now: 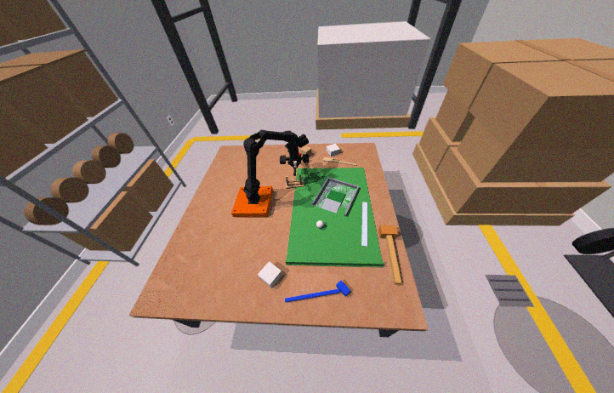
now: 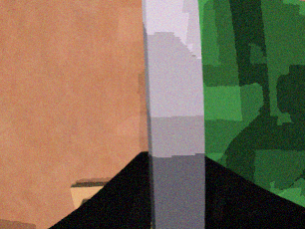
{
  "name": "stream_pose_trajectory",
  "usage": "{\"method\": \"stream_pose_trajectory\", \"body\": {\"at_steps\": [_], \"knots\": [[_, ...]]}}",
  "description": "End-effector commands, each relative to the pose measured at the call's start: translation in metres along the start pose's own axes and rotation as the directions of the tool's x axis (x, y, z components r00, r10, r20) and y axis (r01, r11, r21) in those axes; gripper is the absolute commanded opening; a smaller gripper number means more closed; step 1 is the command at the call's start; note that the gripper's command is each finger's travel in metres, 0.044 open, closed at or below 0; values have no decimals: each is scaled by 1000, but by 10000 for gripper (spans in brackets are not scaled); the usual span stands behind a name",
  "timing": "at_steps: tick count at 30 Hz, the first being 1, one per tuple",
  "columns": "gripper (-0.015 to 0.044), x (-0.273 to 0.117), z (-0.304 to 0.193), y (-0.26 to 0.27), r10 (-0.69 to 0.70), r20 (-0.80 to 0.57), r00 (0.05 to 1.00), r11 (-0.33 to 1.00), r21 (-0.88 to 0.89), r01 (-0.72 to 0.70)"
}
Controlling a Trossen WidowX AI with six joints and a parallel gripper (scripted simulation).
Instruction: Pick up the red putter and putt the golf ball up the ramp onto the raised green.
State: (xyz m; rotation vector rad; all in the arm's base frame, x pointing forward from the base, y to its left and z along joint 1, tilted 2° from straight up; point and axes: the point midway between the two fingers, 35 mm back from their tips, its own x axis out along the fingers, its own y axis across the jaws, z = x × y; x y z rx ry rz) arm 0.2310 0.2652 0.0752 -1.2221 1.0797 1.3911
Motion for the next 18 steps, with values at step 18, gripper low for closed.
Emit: {"method": "stream_pose_trajectory", "body": {"at_steps": [18], "knots": [[0, -25, -52, -29, 45, 74, 996, 910, 408, -72]]}}
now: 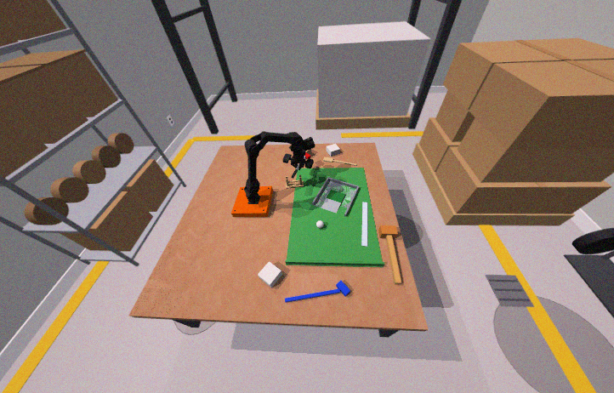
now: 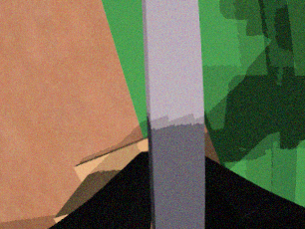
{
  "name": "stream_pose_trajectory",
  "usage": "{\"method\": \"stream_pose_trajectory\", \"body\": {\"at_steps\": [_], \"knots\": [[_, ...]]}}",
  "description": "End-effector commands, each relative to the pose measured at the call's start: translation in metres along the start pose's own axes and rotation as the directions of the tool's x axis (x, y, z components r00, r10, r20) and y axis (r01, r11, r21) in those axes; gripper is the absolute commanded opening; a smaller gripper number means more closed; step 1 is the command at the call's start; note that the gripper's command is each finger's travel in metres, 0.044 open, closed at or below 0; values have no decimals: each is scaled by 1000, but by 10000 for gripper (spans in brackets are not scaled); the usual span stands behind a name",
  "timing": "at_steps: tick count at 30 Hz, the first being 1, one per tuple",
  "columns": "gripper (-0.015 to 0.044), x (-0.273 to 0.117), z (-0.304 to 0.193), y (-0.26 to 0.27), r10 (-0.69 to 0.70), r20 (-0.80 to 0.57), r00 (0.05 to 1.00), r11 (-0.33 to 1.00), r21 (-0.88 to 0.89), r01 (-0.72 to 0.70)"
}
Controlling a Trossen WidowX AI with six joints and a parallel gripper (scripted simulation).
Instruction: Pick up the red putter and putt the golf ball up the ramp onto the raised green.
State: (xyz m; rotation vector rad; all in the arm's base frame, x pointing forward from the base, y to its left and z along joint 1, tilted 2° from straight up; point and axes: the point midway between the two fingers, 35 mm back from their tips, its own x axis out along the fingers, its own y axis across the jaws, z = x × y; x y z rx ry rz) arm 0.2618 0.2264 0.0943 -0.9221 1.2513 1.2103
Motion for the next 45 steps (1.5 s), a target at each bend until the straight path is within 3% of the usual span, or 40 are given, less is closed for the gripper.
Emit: {"method": "stream_pose_trajectory", "body": {"at_steps": [1, 12, 25, 35, 45], "knots": [[0, -3, -12, -11, 22, 19, 1000, 992, 122, -24], [0, -17, -47, -40, 92, 109, 990, 880, 457, -132], [0, -38, -92, -69, 129, 257, 958, 583, 762, -283], [0, -55, -131, -89, 100, 375, 922, 305, 870, -387], [0, -74, -171, -102, 48, 499, 865, -28, 866, -499]]}}
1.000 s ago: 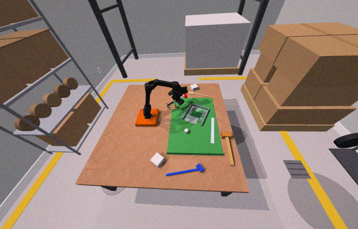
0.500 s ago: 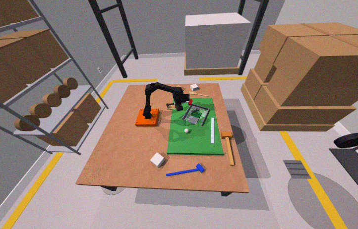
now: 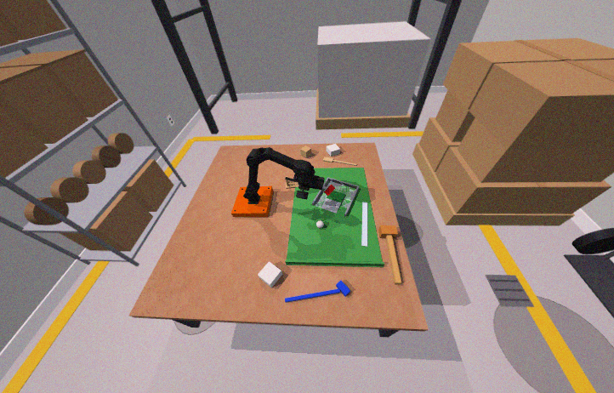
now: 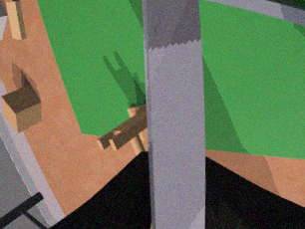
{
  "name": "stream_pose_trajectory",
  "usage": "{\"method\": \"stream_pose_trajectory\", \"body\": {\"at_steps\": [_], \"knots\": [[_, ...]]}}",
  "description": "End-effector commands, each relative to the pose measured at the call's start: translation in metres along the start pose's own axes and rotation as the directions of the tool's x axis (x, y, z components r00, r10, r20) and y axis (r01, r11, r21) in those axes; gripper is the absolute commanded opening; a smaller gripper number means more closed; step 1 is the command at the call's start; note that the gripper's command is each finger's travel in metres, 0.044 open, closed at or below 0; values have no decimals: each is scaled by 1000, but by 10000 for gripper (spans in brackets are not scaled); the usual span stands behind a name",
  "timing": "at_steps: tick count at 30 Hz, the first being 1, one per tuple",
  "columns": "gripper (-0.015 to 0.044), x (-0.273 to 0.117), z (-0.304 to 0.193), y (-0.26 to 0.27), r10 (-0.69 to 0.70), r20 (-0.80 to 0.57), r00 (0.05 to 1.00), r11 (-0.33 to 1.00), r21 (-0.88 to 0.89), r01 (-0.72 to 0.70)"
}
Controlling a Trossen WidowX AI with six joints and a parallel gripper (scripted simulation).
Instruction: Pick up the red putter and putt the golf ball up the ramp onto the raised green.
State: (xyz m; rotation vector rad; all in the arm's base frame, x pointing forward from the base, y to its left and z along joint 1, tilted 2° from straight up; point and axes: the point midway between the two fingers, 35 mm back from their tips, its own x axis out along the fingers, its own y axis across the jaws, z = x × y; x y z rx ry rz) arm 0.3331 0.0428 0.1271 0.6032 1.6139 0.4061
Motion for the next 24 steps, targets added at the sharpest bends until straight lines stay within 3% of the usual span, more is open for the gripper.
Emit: {"method": "stream_pose_trajectory", "body": {"at_steps": [1, 12, 24], "knots": [[0, -15, 4, -8, 54, 34, 998, 992, 115, -58], [0, -56, 5, -42, 144, 138, 980, 897, 401, -188], [0, -105, 5, -75, 294, 296, 909, 615, 669, -417]]}}
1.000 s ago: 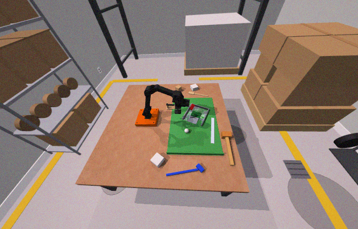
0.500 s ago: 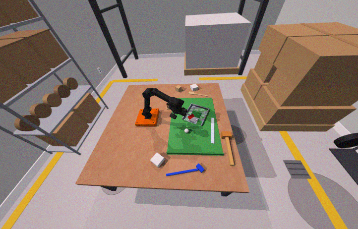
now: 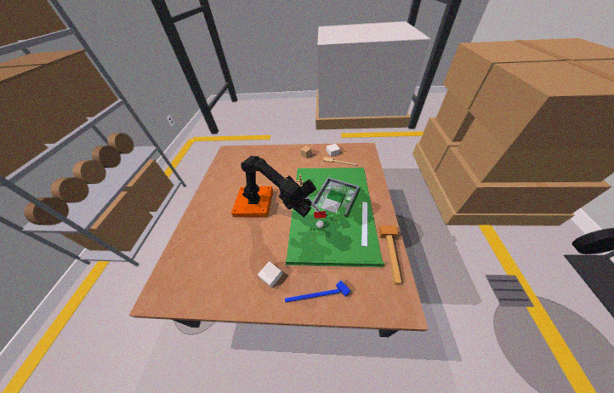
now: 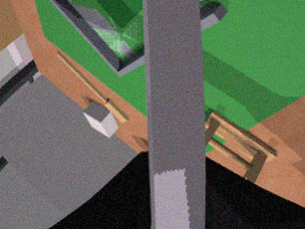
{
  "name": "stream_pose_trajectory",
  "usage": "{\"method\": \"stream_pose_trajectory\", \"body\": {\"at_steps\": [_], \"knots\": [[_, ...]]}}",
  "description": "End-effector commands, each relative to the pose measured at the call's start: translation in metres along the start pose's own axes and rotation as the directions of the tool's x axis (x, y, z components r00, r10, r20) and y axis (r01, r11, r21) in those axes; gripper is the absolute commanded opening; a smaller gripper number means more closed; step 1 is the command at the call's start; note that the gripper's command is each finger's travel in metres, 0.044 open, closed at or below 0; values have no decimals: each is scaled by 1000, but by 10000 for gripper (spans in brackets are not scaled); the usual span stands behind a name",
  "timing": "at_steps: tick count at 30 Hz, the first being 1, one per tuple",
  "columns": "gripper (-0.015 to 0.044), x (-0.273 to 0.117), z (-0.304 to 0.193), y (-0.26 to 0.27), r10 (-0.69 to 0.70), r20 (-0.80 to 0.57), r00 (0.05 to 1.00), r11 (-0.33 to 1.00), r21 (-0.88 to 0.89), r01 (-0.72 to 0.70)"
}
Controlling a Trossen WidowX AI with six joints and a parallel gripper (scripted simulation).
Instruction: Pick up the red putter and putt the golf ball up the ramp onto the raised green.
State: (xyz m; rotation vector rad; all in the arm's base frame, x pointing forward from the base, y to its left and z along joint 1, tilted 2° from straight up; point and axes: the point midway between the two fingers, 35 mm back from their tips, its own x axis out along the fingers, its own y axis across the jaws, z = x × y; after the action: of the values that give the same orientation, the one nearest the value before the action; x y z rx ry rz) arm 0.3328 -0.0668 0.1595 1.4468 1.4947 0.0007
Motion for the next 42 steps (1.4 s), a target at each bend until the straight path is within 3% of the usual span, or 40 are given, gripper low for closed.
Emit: {"method": "stream_pose_trajectory", "body": {"at_steps": [1, 7, 42], "knots": [[0, -19, 7, 0, 79, 15, 997, 991, 112, -80], [0, -41, 14, -3, 167, 39, 985, 953, 248, -172], [0, -15, 54, -55, 166, 40, 985, 954, 249, -170]]}}
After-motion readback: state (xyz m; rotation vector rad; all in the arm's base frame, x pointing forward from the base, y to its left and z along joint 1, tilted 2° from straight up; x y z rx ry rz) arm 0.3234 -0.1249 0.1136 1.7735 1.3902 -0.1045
